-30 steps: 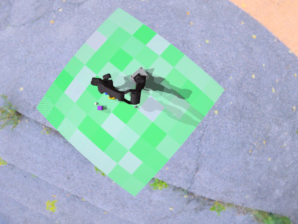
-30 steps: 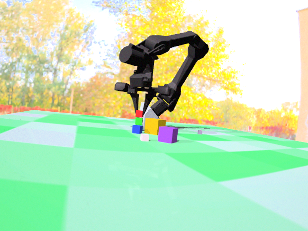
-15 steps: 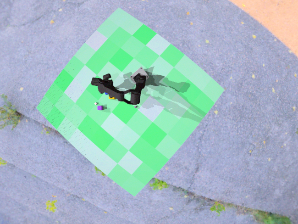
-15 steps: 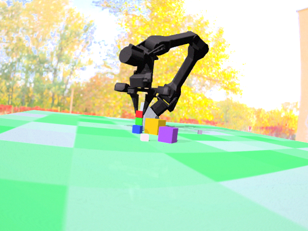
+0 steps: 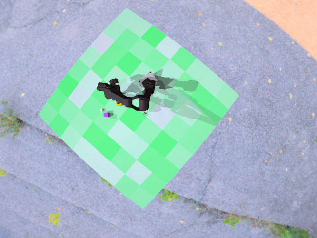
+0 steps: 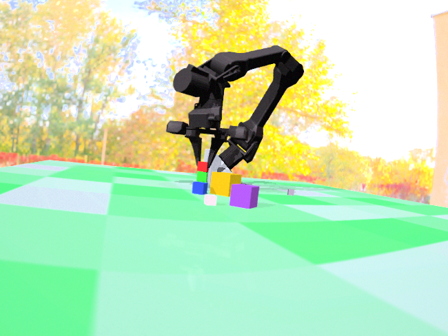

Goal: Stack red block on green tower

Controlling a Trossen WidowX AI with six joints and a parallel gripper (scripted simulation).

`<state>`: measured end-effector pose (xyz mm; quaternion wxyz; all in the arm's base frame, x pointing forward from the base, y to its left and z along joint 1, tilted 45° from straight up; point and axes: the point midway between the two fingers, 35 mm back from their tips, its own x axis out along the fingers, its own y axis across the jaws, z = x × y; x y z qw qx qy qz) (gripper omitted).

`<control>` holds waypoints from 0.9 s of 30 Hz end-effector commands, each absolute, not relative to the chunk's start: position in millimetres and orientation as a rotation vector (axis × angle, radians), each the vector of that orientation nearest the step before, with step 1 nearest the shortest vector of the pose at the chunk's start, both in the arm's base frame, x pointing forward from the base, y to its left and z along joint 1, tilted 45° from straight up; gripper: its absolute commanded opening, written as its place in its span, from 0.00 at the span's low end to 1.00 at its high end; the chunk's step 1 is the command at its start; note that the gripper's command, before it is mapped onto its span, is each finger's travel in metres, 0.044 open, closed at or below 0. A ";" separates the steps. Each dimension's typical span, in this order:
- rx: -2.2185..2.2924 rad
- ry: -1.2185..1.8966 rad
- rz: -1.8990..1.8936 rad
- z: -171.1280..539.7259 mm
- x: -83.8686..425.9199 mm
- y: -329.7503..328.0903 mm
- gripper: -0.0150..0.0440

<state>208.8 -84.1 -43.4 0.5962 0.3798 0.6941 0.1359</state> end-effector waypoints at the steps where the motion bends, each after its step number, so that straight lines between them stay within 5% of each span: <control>1: 0.893 1.614 0.316 -43.8 208.1 -82.7 0.25; 4: 0.893 1.614 0.316 -39.6 208.4 -87.2 0.25; 21: 0.892 1.618 0.317 -41.9 207.5 -83.6 1.00; 27: 0.892 1.618 0.317 -41.9 207.5 -83.6 1.00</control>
